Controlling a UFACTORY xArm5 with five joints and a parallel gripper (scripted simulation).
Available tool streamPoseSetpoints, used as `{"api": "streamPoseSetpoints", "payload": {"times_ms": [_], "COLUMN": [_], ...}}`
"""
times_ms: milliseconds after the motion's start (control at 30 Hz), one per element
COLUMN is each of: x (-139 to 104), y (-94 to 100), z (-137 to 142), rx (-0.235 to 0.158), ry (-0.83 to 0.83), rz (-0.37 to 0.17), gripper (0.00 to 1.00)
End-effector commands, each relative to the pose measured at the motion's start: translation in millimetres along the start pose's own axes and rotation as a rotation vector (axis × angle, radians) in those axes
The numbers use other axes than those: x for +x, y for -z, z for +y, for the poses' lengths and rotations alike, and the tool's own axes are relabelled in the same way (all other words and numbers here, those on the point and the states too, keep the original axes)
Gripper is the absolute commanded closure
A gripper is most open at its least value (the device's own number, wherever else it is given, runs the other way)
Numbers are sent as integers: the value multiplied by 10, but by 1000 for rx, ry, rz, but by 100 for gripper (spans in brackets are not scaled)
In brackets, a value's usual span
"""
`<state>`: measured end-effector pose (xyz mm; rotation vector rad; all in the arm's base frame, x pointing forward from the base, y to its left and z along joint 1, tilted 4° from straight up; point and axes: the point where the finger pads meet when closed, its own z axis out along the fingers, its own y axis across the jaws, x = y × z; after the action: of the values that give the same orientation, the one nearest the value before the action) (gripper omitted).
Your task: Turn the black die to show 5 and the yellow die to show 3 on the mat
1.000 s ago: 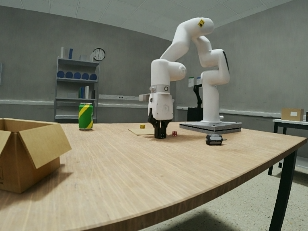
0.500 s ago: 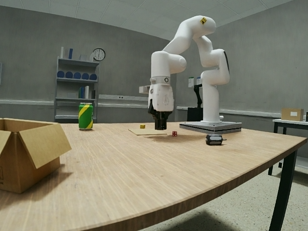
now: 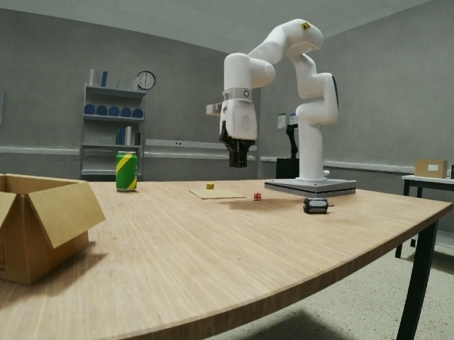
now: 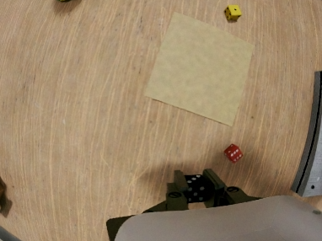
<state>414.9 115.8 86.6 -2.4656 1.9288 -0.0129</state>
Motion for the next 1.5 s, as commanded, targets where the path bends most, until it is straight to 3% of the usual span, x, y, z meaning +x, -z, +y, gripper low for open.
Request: {"api": "streamPoseSetpoints", "payload": {"times_ms": [0,100,167,233,267,367,400,467,500,567,1133,1467], "x": [-2,102,544,544,830,830,1087,1087,1270,1359,1375,1387], "y": [47,56,97,97,124,124,148,148,166,174,165,-21], "z": [-8,-16,-22,-22,-2,-2,33,33,67,87,91,89], "rx": [2,4,10,10,14,14,17,17,20,21,21,21], "ry": [0,-23,-117,-117,-179,-179,-234,-234,-274,-293,-296,-296], "rz": [0,0,2,2,4,4,5,5,7,7,7,7], "gripper": [85,85,85,85,85,85,85,85,85,85,85,85]}}
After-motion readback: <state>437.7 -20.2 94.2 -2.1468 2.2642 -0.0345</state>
